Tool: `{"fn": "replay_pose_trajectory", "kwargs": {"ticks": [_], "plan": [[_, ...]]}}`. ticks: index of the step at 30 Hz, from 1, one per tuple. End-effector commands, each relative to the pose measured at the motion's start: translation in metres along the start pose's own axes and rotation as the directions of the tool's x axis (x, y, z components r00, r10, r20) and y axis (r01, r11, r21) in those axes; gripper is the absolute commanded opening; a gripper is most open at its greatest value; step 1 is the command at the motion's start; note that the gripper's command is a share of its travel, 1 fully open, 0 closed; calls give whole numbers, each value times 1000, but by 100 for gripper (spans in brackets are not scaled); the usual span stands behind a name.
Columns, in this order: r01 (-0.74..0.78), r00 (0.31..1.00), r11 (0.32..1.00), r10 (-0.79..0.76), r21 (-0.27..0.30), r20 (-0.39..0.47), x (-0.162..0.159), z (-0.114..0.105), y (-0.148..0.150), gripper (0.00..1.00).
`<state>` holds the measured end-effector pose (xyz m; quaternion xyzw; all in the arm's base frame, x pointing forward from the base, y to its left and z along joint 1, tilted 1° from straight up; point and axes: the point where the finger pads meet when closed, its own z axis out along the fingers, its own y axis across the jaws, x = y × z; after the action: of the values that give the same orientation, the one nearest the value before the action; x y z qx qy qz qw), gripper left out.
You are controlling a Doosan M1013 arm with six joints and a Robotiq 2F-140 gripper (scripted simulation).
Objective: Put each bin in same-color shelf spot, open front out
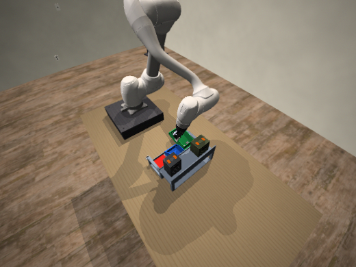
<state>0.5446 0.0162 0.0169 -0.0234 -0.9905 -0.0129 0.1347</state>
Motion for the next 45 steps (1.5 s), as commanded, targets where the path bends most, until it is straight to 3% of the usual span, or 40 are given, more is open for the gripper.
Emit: {"fn": "replay_pose_trajectory", "kwargs": {"ticks": [1, 45], "plan": [[0, 1000, 1000, 0, 0, 0, 0, 0, 0, 10], [0, 999, 1000, 0, 0, 42, -11, -1, 0, 10]]}}
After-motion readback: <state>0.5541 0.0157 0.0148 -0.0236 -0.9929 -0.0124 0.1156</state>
